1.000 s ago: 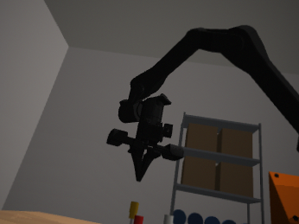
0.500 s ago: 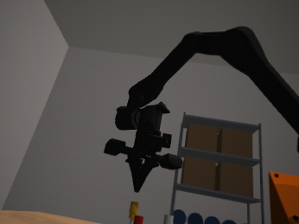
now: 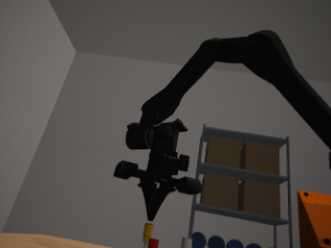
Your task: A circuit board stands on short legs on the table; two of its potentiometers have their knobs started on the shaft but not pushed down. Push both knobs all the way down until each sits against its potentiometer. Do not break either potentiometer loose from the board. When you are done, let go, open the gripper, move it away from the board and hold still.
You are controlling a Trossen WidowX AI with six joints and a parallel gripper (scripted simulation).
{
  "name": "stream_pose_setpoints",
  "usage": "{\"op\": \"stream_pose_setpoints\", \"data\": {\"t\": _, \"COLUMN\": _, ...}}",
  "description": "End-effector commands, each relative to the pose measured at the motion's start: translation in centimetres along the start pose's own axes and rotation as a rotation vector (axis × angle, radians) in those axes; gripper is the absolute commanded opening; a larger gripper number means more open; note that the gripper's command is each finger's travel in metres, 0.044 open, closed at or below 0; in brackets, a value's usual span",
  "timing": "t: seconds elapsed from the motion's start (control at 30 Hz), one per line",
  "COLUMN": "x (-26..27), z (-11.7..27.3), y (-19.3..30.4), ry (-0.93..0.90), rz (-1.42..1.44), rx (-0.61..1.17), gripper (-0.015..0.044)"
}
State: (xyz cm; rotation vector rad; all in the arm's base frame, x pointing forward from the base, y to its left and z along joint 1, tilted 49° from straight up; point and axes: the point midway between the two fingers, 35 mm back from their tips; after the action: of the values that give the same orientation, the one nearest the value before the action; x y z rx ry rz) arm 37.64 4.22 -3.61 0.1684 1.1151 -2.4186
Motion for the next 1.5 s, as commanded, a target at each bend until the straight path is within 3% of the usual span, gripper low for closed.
{"op": "stream_pose_setpoints", "data": {"t": 0.0, "x": -0.01, "z": -0.08, "y": 0.01, "ry": 0.002, "rz": -0.003, "rx": -0.002, "gripper": 0.0000}}
{"op": "stream_pose_setpoints", "data": {"t": 1.47, "x": -0.01, "z": -0.91, "y": 0.00, "ry": 0.002, "rz": -0.003, "rx": -0.002, "gripper": 0.0000}}
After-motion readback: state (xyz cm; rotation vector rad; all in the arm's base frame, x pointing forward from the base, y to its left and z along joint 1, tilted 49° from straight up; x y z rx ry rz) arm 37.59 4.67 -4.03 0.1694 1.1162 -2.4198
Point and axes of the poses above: the point midway between the two fingers, 35 mm back from their tips, its own z axis back along the fingers, its own x axis across the jaws, y = z × x, and after that the axes turned 3 degrees about -z, right-handed
